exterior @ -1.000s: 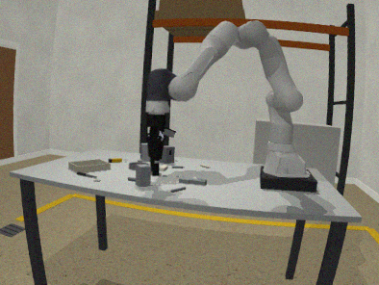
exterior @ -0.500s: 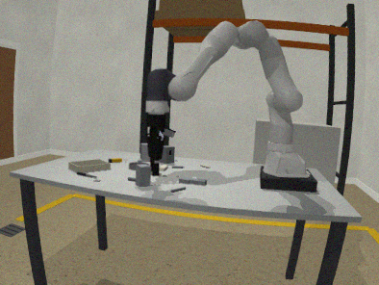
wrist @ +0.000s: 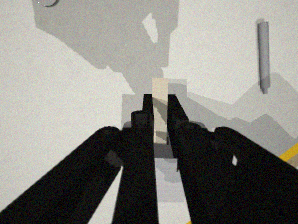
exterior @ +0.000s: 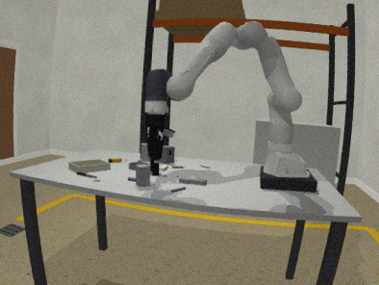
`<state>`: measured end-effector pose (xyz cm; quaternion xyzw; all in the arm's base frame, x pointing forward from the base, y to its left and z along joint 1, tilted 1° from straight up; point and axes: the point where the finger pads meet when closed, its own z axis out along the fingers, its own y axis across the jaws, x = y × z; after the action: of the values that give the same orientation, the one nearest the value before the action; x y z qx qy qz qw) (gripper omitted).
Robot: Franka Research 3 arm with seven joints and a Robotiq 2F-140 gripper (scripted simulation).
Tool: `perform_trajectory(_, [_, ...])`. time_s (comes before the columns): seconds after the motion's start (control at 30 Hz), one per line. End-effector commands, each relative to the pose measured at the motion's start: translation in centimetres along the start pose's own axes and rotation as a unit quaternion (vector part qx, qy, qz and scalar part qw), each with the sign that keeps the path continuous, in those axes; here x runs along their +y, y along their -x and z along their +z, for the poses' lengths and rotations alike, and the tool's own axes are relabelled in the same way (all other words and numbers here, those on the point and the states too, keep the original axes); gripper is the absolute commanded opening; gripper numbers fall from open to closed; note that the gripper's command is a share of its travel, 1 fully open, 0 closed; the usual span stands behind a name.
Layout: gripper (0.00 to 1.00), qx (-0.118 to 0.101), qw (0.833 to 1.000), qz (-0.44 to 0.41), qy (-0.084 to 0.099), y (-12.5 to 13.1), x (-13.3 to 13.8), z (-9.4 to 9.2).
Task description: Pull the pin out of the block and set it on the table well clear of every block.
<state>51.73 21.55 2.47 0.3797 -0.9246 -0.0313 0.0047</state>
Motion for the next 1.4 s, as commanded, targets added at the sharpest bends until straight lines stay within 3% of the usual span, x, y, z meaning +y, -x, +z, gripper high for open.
perform_trajectory(0.0, [0.10,0.002,1.000,-0.009,0.004,-0.1,0.1,0.1])
perform_trajectory(0.53, [0.10,0.003,1.000,-0.016,0.011,-0.6,0.3,0.2])
perform_trajectory(1.37, [0.10,0.006,1.000,-0.013,0.008,-1.6,0.4,0.4])
